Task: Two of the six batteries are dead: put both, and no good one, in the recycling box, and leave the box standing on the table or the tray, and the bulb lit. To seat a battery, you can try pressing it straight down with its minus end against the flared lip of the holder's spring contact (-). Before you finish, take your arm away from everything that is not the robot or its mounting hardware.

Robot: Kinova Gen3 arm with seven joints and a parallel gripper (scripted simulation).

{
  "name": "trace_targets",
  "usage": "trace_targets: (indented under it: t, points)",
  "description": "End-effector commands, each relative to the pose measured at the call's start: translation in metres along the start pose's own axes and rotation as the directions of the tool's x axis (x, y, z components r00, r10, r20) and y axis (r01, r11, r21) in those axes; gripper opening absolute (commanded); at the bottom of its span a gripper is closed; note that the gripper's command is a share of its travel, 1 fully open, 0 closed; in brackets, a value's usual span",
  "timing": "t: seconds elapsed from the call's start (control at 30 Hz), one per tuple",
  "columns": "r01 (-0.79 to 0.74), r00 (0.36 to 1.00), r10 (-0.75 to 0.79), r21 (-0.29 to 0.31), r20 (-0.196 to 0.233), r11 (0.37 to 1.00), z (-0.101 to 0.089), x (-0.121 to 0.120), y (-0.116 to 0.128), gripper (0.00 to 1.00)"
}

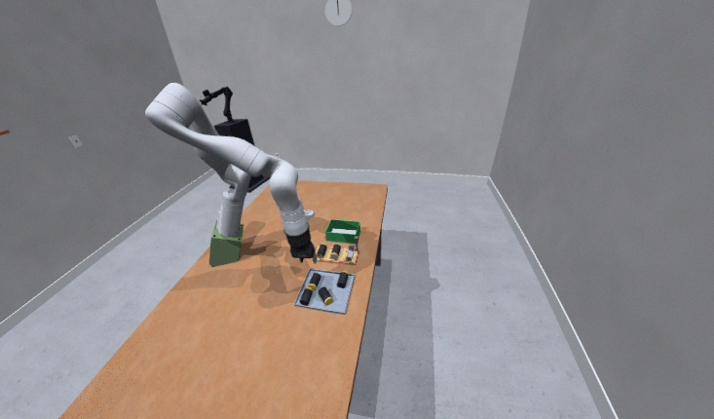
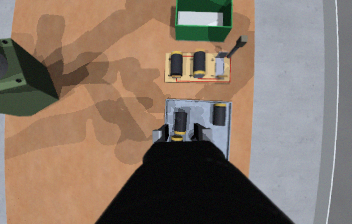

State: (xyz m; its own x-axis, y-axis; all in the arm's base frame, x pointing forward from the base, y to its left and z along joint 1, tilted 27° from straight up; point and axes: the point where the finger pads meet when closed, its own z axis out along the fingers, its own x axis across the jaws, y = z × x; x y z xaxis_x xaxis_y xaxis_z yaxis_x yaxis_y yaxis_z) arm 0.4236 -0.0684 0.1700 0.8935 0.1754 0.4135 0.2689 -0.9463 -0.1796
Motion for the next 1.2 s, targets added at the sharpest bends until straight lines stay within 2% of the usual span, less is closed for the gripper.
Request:
trace_targets:
  t: [0.0, 0.6, 1.17]
  points:
    - [0.011, 1.000, -0.011, 0.001, -0.001, 1.000, -0.0002, 0.0005, 0.0000, 0.90]
    - [0.134, 0.991, -0.134, 0.001, -0.001, 0.991, -0.0002, 0.0005, 0.0000, 0.90]
    - [0.298, 0.955, -0.298, 0.000, -0.001, 0.955, -0.0002, 0.0005, -0.0001, 0.90]
